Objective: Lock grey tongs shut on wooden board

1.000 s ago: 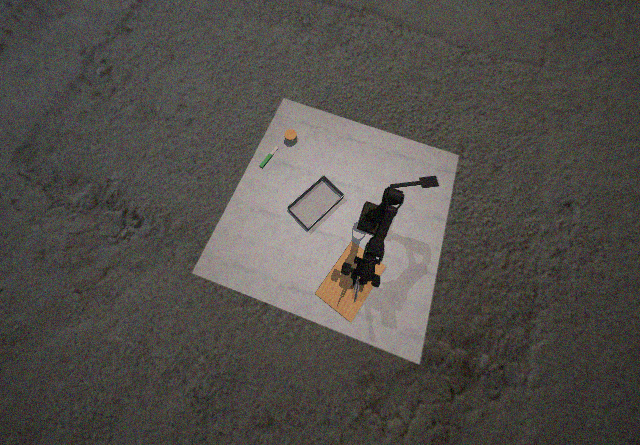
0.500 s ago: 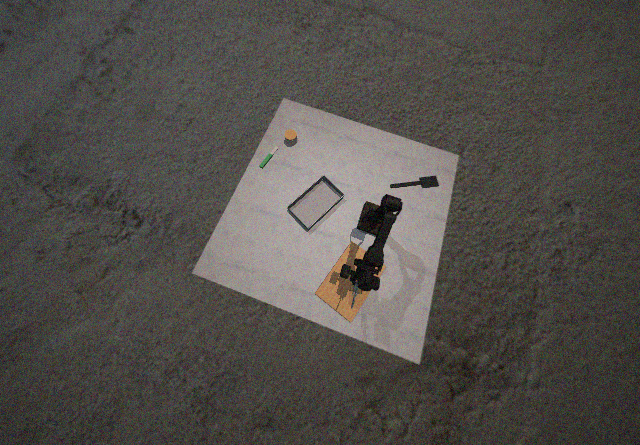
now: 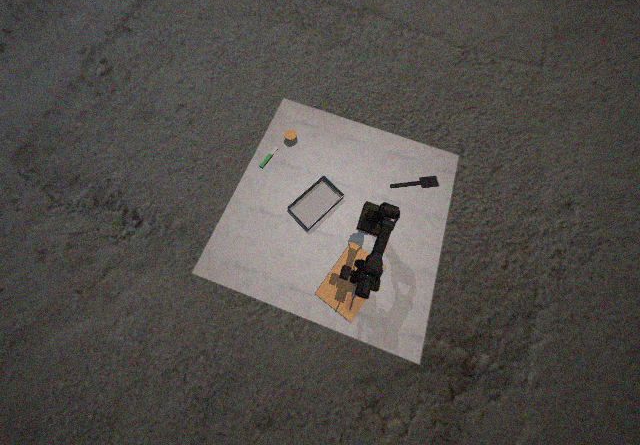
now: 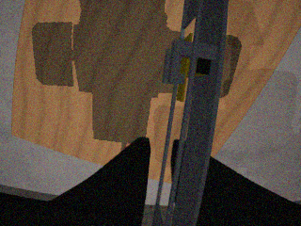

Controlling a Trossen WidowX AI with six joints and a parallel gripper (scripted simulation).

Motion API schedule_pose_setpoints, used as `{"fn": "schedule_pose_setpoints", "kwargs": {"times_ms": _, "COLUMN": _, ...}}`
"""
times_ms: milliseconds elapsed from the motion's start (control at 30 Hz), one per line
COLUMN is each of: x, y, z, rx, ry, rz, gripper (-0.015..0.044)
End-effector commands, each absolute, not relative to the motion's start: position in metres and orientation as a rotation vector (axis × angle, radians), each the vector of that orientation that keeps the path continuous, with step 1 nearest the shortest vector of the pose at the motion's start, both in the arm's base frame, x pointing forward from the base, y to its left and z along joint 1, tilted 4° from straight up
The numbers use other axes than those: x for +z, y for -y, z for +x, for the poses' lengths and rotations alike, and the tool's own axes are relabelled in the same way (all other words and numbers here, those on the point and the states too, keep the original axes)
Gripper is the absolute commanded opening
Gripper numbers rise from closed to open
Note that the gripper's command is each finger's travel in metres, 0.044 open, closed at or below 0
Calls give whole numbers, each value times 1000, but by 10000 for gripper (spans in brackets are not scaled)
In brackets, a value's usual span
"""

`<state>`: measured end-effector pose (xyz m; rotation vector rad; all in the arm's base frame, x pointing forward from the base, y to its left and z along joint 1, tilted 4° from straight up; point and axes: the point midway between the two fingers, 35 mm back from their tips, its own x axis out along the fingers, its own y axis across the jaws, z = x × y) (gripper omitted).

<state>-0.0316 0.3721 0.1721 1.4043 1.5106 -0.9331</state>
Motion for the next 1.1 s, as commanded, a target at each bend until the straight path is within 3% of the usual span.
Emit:
{"fn": "schedule_pose_setpoints", "kwargs": {"times_ms": 0, "x": 179, "y": -371, "z": -32, "rx": -966, "ry": -1481, "rz": 1374, "gripper": -150}}
{"fn": "schedule_pose_setpoints", "kwargs": {"times_ms": 1067, "x": 164, "y": -369, "z": -32, "rx": -1028, "ry": -1397, "rz": 1296, "gripper": -150}}
